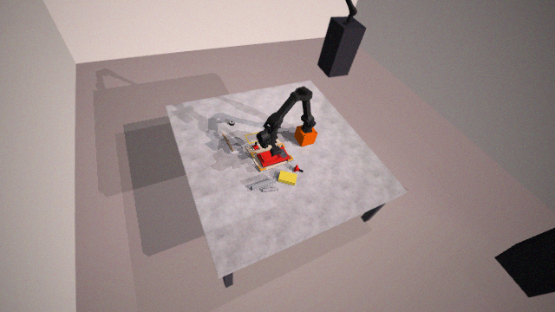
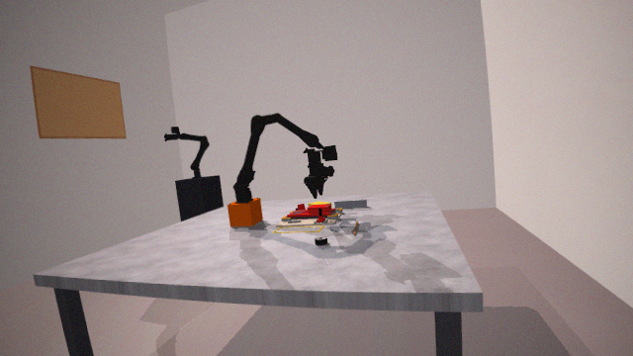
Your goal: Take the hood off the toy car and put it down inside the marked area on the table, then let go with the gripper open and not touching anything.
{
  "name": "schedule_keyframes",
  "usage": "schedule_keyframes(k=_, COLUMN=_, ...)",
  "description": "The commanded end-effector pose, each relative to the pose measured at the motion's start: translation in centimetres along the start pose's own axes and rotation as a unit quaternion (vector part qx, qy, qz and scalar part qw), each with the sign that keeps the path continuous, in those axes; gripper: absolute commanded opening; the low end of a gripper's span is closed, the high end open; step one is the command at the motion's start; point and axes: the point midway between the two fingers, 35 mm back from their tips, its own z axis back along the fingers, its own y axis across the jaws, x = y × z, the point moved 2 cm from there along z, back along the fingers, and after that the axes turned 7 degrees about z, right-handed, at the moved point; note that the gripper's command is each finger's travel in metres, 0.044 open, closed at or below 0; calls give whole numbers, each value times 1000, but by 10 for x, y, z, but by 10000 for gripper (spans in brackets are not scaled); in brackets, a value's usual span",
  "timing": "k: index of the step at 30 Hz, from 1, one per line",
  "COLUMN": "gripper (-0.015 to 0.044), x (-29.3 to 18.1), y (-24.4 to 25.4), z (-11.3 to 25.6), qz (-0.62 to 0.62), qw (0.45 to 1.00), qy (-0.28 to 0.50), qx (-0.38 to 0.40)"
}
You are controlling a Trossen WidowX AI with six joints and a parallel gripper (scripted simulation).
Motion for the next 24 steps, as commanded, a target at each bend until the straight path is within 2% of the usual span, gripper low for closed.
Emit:
schedule_keyframes(k=1, gripper=440, x=-1, y=0, z=-4, qz=2, qw=1000, qy=1, qx=1)
schedule_keyframes(k=24, gripper=440, x=0, y=0, z=-21, qz=2, qw=1000, qy=1, qx=1)
